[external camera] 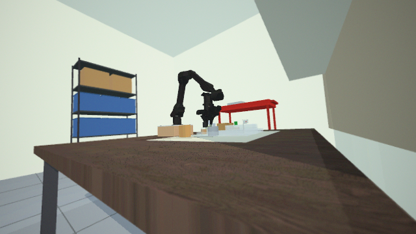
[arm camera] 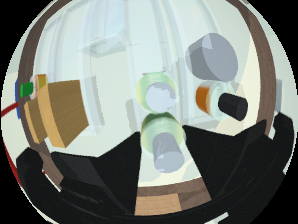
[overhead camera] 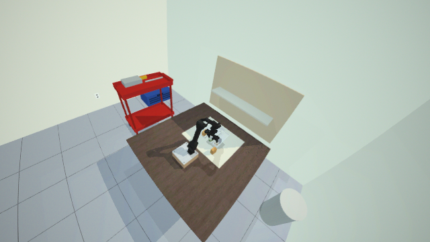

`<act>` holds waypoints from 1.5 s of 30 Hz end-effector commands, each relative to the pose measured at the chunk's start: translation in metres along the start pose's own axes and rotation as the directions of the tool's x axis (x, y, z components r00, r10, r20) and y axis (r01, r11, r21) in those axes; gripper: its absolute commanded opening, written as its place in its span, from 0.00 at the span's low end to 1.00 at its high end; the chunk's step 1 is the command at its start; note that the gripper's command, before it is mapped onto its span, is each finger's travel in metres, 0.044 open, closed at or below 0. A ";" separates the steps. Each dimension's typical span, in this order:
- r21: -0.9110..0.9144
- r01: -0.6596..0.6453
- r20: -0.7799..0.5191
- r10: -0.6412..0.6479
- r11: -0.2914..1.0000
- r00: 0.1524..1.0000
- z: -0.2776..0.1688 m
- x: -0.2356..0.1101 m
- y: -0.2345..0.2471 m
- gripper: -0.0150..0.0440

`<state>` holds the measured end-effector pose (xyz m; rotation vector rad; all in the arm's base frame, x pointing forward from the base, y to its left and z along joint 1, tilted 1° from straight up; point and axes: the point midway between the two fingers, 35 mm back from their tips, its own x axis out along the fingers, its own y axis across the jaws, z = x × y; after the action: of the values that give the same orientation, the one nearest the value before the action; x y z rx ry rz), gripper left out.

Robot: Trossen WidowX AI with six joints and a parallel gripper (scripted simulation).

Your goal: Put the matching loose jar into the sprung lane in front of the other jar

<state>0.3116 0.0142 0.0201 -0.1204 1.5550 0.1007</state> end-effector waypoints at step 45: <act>0.003 -0.004 0.028 0.004 1.000 1.000 0.026 -0.008 0.001 0.25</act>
<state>0.3278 0.0172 0.0241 -0.1214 1.5583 0.1019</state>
